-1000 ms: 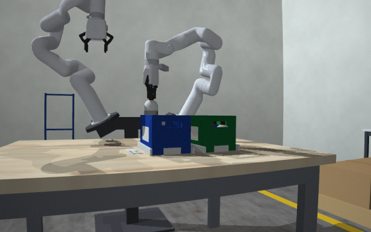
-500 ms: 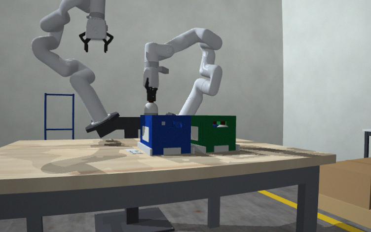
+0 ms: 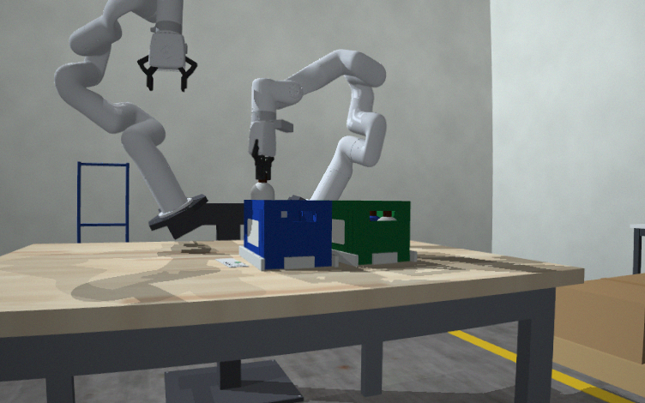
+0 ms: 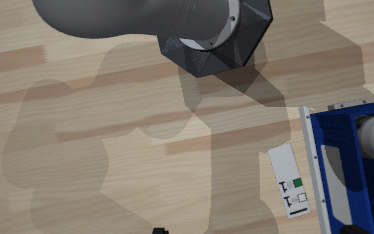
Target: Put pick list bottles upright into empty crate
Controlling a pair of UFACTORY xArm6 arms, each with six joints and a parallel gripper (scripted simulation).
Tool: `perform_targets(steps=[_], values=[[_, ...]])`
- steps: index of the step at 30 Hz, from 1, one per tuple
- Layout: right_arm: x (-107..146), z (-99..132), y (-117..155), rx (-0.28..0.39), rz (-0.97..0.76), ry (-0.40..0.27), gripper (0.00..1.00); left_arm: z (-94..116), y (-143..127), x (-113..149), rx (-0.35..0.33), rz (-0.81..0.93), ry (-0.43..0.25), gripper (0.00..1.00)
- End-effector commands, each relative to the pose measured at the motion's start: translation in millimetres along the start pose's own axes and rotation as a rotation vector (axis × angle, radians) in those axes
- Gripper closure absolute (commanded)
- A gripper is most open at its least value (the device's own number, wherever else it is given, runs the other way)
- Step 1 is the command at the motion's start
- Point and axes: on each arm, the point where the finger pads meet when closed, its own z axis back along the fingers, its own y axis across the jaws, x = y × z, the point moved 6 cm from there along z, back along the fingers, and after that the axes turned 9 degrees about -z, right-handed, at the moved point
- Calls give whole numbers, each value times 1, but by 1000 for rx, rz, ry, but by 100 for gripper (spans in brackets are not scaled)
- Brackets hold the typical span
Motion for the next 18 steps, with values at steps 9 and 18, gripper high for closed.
perform_targets(steps=[9,18], values=[[0,1,0,2,-1,-1,0,-10,1,0,5,1,-1,100],[0,1,0,2,-1,-1,0,-17,1,0,5,1,-1,100]])
